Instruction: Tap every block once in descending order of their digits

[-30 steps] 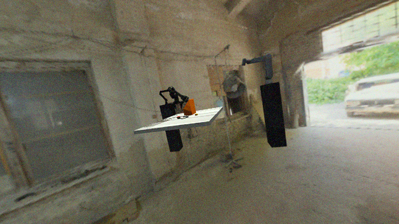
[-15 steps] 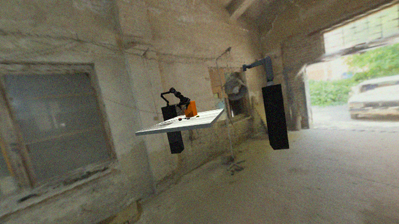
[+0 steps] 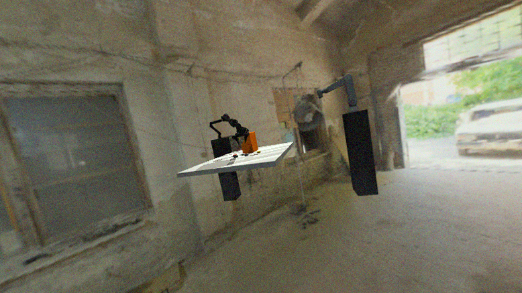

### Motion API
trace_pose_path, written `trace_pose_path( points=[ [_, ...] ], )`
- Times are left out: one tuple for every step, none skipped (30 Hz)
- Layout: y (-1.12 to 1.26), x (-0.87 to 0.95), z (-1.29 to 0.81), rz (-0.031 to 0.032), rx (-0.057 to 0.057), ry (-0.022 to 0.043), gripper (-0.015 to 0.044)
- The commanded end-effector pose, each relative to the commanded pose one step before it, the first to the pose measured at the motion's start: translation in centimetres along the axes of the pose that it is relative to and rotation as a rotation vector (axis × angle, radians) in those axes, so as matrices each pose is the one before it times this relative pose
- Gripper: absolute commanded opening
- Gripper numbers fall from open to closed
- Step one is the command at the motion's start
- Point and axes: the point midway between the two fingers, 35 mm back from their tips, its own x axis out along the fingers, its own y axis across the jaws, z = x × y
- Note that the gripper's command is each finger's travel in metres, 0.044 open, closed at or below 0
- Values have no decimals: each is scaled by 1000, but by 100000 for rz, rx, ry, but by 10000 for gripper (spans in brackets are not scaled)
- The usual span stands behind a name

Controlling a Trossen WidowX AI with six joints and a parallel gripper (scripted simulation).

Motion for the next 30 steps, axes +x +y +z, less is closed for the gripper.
trace_pose_path(
  points=[
    [4481, -501, 704, 1791, -1120, -674, 400],
    [1452, -49, 48, 239, -36, -2, 400],
    [1461, -18, -34, 138, -14, 24, 400],
    [1464, 15, -116, 35, 10, 43, 400],
    [1461, 49, -197, -68, 38, 55, 400],
    [1452, 85, -278, -171, 67, 59, 400],
    [1437, 123, -358, -274, 99, 56, 400],
    [1414, 161, -435, -377, 134, 47, 400],
    [1136, 161, -412, -384, 137, 26, 400],
    [672, 109, -271, -262, 95, 9, 400],
    [222, 38, -94, -93, 34, 1, 400],
    [0, 0, 0, 0, 0, 0, 400],
    [0, 0, 0, 0, 0, 0, 400],
    [0, 0, 0, 0, 0, 0, 400],
    [0, 0, 0, 0, 0, 0, 400],
    [0, 0, 0, 0, 0, 0, 400],
    [0, 0, 0, 0, 0, 0, 400],
    [0, 0, 0, 0, 0, 0, 400],
    [0, 0, 0, 0, 0, 0, 400],
    [0, 0, 0, 0, 0, 0, 400],
    [0, 0, 0, 0, 0, 0, 400],
    [0, 0, 0, 0, 0, 0, 400],
    [0, 0, 0, 0, 0, 0, 400],
    [0, 0, 0, 0, 0, 0, 400],
    [0, 0, 0, 0, 0, 0, 400],
    [0, 0, 0, 0, 0, 0, 400],
    [0, 0, 0, 0, 0, 0, 400],
    [0, 0, 0, 0, 0, 0, 400],
    [0, 0, 0, 0, 0, 0, 400],
    [0, 0, 0, 0, 0, 0, 400]
  ],
)
